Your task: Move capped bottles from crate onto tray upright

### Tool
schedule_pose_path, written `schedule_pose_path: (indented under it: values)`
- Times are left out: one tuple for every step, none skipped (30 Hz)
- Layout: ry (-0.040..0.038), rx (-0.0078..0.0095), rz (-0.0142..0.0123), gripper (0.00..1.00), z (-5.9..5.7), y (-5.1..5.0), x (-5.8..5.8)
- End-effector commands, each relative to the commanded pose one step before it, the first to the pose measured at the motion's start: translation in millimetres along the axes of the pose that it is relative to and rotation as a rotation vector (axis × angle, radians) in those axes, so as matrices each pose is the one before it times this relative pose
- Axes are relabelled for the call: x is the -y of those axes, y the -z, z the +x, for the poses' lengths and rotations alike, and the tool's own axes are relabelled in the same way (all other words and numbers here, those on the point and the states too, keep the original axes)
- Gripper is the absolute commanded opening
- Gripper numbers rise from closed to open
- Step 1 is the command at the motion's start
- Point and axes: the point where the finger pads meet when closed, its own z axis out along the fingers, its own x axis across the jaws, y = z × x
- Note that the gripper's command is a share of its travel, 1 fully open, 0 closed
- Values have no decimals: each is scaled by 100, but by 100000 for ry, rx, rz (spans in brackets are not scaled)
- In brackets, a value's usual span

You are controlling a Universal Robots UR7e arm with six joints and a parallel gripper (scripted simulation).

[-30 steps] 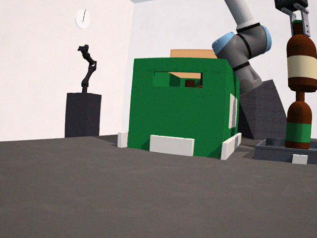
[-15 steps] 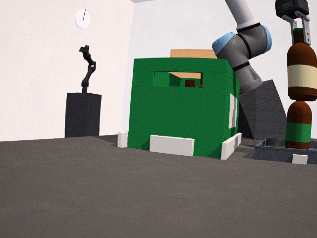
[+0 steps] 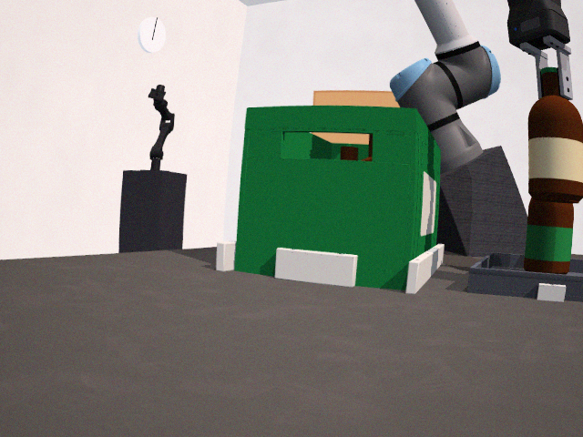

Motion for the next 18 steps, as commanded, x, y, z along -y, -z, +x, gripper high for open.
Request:
schedule_pose_path:
  values:
    - [-101,-315,-100,0,63,-666,-85]
    - [5,5,8,0,-2,-200,-1]
    - [5,5,8,0,-2,-200,-1]
    - [5,5,8,0,-2,-200,-1]
    - [5,5,8,0,-2,-200,-1]
    - [5,5,8,0,-2,-200,-1]
    - [5,5,8,0,-2,-200,-1]
    - [5,5,8,0,-2,-200,-1]
    - [5,5,8,0,-2,-200,-2]
    - [5,5,8,0,-2,-200,-2]
    - [0,0,0,0,0,0,0]
    - [0,0,0,0,0,0,0]
    - [-63,-65,-111,0,13,779,3]
    - [5,5,8,0,-2,-200,0]
    - [5,5,8,0,-2,-200,0]
    - [5,5,8,0,-2,-200,0]
    - [5,5,8,0,-2,-200,0]
    - [5,5,8,0,-2,-200,0]
